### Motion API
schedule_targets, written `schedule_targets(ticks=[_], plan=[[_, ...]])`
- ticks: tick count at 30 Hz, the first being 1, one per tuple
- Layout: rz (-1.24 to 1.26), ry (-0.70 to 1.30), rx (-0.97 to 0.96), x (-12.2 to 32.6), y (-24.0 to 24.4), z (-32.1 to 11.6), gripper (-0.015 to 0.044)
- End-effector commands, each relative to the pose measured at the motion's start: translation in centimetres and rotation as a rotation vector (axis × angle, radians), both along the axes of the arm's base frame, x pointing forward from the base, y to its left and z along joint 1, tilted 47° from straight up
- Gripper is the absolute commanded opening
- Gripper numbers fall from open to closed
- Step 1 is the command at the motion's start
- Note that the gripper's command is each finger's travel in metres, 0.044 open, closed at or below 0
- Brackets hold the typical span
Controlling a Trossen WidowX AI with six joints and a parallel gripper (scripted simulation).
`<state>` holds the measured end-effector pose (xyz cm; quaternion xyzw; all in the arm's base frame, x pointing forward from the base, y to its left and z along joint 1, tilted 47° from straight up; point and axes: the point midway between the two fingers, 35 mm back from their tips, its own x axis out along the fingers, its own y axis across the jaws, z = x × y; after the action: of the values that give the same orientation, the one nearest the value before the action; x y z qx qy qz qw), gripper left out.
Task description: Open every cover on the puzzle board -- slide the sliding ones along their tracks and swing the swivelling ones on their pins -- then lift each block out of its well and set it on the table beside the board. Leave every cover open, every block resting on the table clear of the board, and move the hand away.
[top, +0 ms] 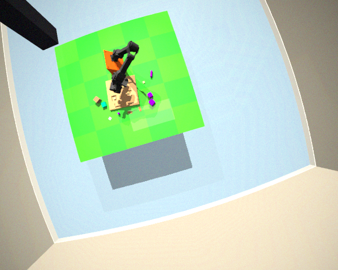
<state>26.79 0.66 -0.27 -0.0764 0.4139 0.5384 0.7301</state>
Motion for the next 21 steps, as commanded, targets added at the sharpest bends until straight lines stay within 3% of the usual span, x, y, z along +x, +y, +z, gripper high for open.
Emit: schedule_targets(ticks=[1, 21], plan=[[-0.002, 0.007, 0.005, 0.0, 0.3, -0.3, 0.0144], [-0.001, 0.007, 0.006, 0.0, 1.5, -1.5, 0.0144]])
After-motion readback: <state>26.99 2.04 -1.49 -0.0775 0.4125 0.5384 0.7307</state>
